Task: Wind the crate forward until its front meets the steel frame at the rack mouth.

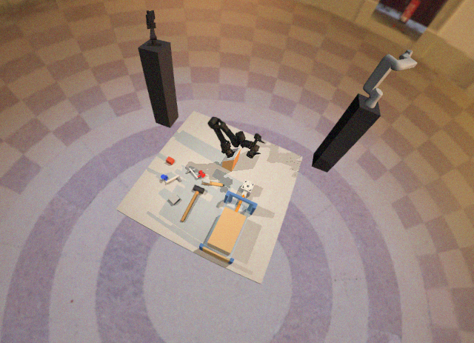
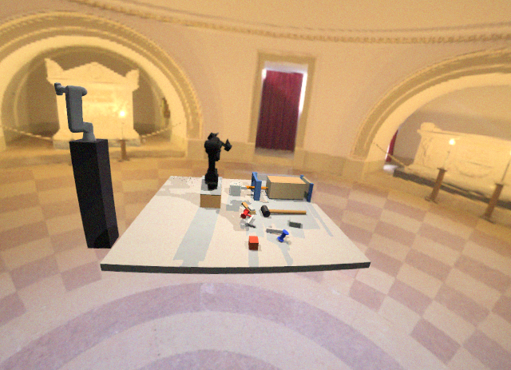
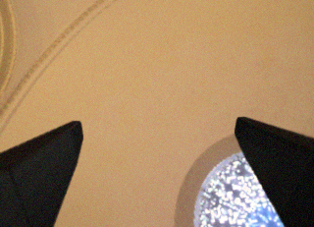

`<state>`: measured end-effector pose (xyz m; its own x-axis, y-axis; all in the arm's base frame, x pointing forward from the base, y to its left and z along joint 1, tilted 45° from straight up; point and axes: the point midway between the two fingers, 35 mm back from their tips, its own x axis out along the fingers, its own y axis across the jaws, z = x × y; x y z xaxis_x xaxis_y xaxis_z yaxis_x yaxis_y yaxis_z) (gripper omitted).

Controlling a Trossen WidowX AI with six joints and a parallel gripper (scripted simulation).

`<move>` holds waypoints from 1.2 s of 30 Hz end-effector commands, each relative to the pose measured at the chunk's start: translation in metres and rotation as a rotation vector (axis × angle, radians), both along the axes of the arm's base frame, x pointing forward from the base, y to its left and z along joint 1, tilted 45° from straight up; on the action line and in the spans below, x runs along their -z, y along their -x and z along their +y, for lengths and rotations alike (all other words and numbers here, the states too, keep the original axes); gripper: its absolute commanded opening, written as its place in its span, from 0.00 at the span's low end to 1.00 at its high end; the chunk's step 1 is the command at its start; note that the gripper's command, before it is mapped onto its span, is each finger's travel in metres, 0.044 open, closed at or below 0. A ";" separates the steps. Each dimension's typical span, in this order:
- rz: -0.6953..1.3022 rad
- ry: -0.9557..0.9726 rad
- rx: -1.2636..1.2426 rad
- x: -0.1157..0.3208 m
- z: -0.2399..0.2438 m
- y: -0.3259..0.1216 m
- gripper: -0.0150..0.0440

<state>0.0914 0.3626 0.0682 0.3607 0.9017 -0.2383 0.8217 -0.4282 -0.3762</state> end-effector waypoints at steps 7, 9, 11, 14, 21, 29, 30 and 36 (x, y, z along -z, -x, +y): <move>0.134 0.045 0.320 0.008 -0.026 -0.091 1.00; 0.183 0.053 0.439 0.010 -0.043 -0.122 1.00; 0.228 0.060 0.561 0.012 -0.062 -0.152 1.00; 0.289 0.067 0.749 0.014 -0.098 -0.193 1.00; 0.425 0.055 1.191 0.012 -0.202 -0.262 1.00; 0.559 -0.001 1.701 0.000 -0.344 -0.286 1.00; 0.574 -0.011 1.764 -0.002 -0.361 -0.285 1.00; 0.652 -0.079 2.145 -0.020 -0.464 -0.257 1.00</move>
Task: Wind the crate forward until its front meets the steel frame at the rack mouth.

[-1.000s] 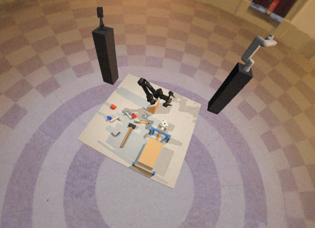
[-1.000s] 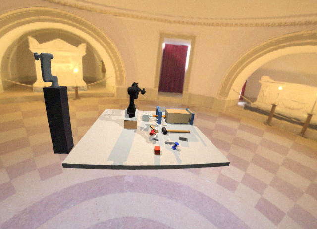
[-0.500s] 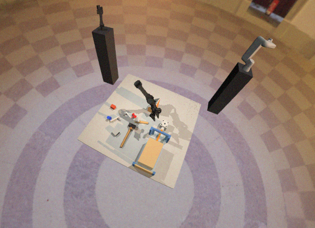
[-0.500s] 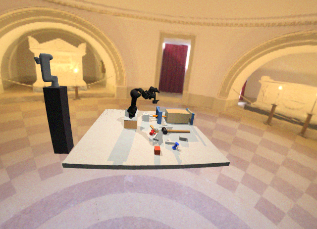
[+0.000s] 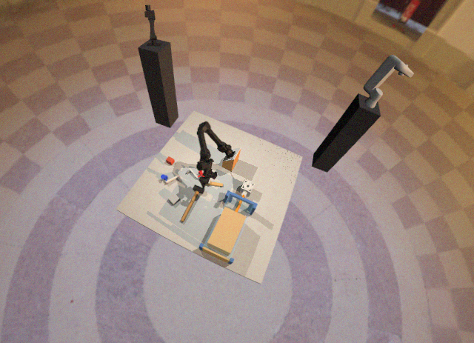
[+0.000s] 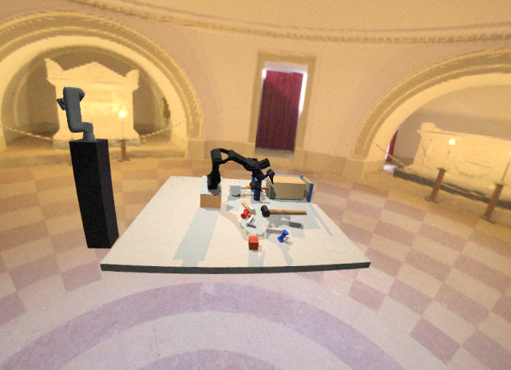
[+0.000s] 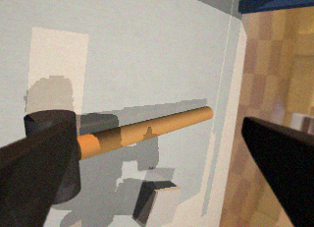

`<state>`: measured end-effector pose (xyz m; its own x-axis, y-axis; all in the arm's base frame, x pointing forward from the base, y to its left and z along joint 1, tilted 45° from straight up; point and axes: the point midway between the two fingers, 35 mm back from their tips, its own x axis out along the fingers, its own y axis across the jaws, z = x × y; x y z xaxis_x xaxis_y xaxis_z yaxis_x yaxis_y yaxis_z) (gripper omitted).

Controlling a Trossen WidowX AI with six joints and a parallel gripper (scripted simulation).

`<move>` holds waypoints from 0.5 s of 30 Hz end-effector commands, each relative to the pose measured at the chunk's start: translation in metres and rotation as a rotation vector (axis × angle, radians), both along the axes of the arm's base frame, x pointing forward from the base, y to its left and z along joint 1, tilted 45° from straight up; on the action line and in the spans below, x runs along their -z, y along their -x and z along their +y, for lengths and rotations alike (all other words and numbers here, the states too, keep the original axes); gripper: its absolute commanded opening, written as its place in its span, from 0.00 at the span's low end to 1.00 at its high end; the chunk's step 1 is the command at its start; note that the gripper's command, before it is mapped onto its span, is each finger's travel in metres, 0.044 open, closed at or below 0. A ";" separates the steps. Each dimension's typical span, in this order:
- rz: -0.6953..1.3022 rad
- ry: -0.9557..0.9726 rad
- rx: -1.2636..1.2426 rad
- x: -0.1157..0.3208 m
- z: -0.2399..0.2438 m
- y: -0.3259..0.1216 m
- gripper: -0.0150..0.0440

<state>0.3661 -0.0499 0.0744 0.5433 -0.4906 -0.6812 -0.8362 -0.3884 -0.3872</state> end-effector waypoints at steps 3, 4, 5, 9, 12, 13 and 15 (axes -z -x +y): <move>0.041 0.001 0.394 -0.025 -0.097 0.044 1.00; 0.049 0.002 0.457 -0.029 -0.111 0.054 1.00; 0.057 0.003 0.521 -0.034 -0.125 0.065 1.00; 0.089 0.009 0.774 -0.052 -0.171 0.115 1.00; 0.101 0.013 0.864 -0.059 -0.185 0.135 1.00; 0.101 0.013 0.864 -0.059 -0.185 0.135 1.00; 0.101 0.013 0.864 -0.059 -0.185 0.135 1.00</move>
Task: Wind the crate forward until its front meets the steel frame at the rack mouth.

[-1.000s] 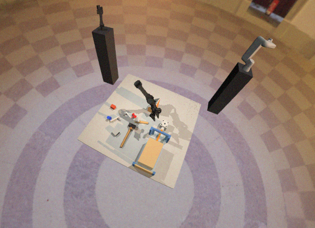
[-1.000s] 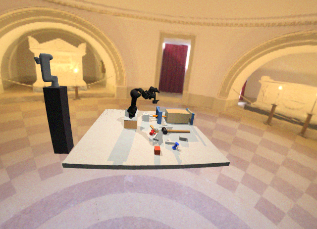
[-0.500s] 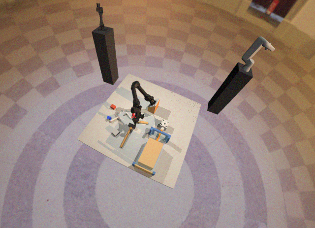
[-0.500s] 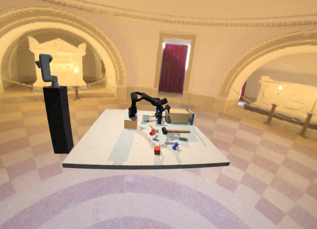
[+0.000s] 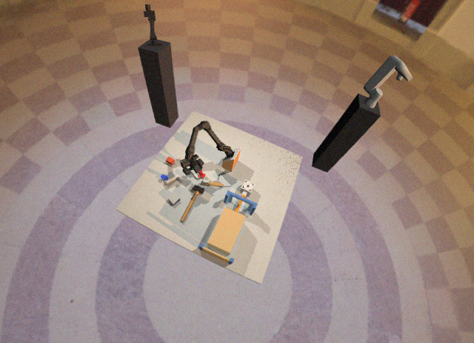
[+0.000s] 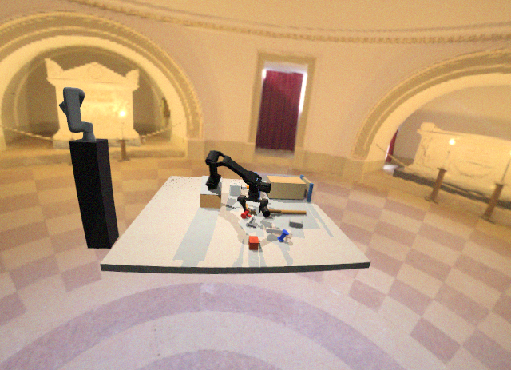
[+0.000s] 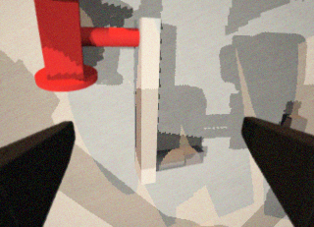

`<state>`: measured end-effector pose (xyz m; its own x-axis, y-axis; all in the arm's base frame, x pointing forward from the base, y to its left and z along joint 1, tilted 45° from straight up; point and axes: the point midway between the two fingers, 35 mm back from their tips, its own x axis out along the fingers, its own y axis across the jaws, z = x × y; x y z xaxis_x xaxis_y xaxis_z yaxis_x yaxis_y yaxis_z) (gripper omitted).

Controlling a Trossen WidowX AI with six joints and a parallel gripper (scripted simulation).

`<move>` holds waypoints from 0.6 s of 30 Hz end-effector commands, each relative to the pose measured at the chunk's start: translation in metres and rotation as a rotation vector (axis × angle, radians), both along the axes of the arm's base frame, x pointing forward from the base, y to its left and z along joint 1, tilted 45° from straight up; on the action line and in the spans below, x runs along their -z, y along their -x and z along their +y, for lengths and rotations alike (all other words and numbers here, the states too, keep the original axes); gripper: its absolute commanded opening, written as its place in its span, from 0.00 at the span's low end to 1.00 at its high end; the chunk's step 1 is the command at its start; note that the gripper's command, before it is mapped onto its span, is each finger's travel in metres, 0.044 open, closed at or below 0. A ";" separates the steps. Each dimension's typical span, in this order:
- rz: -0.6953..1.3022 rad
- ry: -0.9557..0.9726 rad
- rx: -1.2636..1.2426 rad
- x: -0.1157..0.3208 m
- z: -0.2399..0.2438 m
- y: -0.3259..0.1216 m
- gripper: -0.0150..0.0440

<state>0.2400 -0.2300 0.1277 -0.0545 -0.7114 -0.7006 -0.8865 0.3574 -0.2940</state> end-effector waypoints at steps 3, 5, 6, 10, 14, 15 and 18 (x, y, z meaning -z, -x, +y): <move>0.000 0.004 0.044 -0.006 -0.005 0.009 1.00; 0.000 0.004 0.044 -0.004 -0.007 0.009 1.00; 0.000 0.004 0.044 -0.001 -0.010 0.009 1.00; 0.000 0.004 0.044 0.012 -0.022 0.010 1.00; 0.001 0.005 0.044 0.025 -0.034 0.012 1.00; 0.001 0.006 0.044 0.027 -0.035 0.012 1.00; 0.001 0.006 0.044 0.027 -0.035 0.012 1.00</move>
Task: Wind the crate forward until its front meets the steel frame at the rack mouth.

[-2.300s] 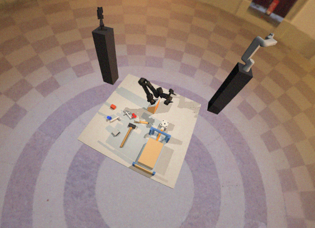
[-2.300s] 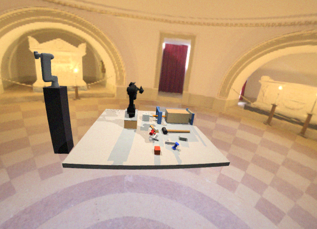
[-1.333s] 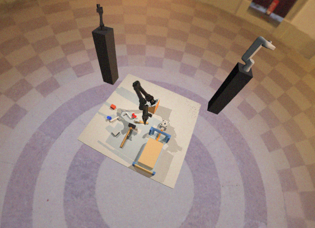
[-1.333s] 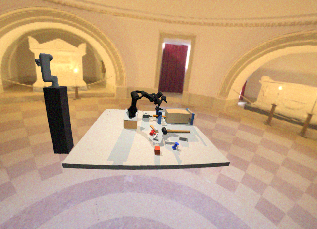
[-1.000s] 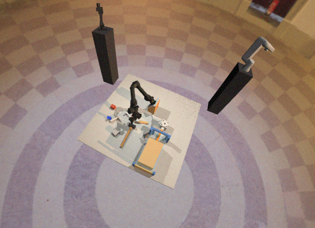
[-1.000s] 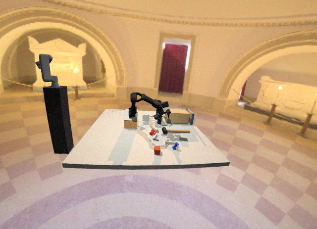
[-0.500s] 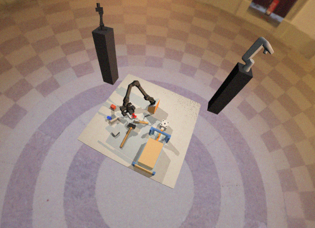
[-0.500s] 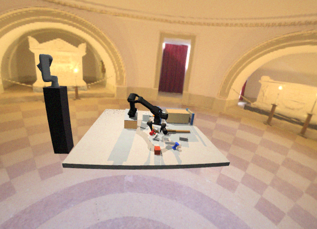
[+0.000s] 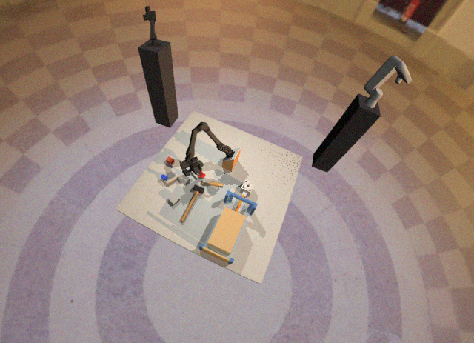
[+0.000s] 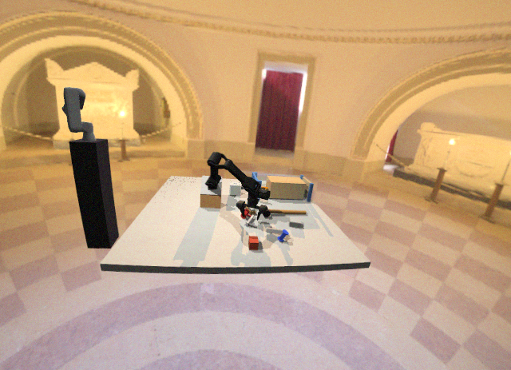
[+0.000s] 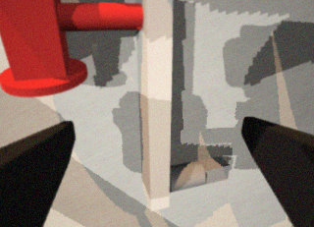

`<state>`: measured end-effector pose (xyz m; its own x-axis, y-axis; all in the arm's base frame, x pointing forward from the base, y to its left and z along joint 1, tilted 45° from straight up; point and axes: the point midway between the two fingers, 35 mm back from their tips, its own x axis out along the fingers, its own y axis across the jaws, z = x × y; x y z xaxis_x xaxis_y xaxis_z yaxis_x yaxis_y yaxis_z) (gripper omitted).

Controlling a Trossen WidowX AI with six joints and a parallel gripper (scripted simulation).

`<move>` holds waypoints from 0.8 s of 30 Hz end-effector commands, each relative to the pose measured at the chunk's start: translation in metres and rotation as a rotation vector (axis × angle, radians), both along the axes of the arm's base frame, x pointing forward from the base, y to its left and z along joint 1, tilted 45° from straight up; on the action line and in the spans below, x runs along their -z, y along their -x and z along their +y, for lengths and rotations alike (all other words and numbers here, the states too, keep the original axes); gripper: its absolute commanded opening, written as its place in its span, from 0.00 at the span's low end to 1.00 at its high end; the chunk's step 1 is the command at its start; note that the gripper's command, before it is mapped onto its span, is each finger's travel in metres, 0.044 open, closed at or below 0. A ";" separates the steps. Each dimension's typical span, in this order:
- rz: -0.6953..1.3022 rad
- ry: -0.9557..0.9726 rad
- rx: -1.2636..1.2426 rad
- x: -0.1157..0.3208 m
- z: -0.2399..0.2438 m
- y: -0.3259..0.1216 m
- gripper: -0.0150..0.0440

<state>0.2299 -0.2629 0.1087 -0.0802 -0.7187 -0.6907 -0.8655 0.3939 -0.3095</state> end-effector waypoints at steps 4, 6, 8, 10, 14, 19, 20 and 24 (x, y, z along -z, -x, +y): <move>0.012 -0.010 -0.003 0.009 -0.004 0.002 1.00; 0.012 -0.010 -0.003 0.011 -0.005 0.002 1.00; 0.012 -0.009 -0.003 0.013 -0.007 0.002 1.00; 0.012 -0.009 -0.003 0.015 -0.009 0.002 1.00; 0.012 -0.009 -0.003 0.019 -0.013 0.003 1.00; 0.012 -0.009 -0.003 0.019 -0.013 0.003 1.00; 0.012 -0.009 -0.003 0.019 -0.013 0.003 1.00; 0.001 0.001 -0.001 0.014 -0.013 0.002 0.91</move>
